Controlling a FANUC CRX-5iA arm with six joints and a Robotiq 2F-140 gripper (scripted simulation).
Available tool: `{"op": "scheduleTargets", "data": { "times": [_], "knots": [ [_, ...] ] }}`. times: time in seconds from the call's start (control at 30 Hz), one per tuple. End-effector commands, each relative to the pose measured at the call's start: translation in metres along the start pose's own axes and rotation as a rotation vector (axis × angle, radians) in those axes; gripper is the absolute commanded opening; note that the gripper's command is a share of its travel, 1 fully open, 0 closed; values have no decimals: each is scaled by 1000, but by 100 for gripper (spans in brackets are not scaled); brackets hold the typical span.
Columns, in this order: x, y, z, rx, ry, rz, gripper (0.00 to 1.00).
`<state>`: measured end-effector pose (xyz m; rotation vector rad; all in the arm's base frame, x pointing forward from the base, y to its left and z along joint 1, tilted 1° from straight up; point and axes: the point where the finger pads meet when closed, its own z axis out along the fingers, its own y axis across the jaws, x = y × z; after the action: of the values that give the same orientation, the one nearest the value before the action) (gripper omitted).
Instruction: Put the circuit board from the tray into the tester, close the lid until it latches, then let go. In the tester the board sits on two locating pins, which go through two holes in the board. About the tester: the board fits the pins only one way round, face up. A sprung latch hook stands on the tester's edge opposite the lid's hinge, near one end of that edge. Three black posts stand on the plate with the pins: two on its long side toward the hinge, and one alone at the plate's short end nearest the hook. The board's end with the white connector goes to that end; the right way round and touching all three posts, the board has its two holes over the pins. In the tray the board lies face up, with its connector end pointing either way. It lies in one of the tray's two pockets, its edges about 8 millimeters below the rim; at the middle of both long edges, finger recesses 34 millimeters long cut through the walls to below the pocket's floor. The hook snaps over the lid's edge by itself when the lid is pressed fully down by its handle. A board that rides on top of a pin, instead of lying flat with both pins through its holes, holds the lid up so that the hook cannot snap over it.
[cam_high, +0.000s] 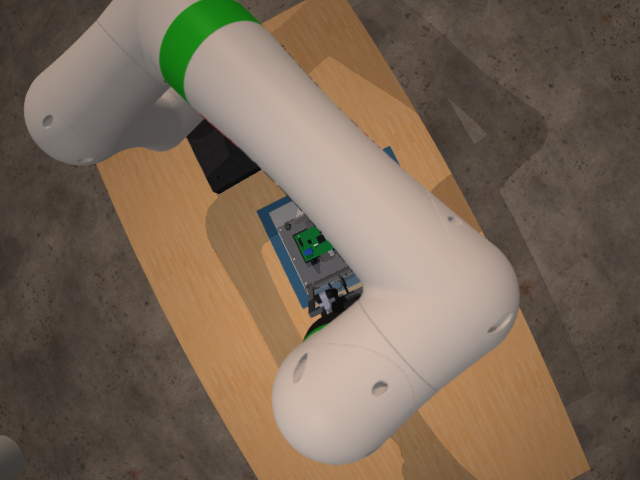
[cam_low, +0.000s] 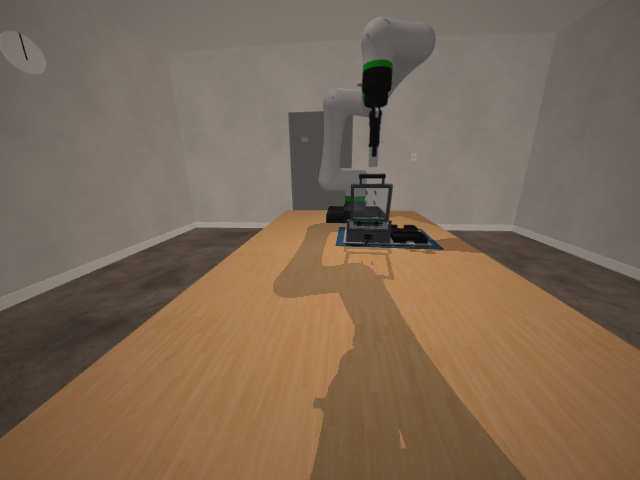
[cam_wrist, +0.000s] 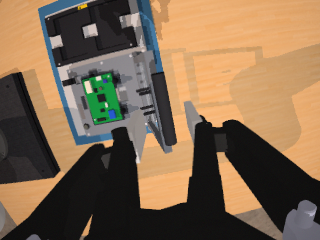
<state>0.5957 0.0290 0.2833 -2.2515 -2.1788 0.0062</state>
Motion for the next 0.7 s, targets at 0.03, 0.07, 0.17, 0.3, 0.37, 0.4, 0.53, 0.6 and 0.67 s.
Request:
{"op": "scheduleTargets", "data": {
  "times": [0.03,0.07,0.17,0.3,0.37,0.4,0.53,0.6,0.67],
  "knots": [
    [0,0,0,0,0,0,30],
    [0,0,0,0,0,0,30],
    [0,0,0,0,0,0,30],
    [0,0,0,0,0,0,30],
    [0,0,0,0,0,0,30],
    [0,0,0,0,0,0,30],
    [0,0,1,0,0,0,30],
    [0,0,1,0,0,0,30],
    [0,0,3,0,0,0,30]
  ]
}}
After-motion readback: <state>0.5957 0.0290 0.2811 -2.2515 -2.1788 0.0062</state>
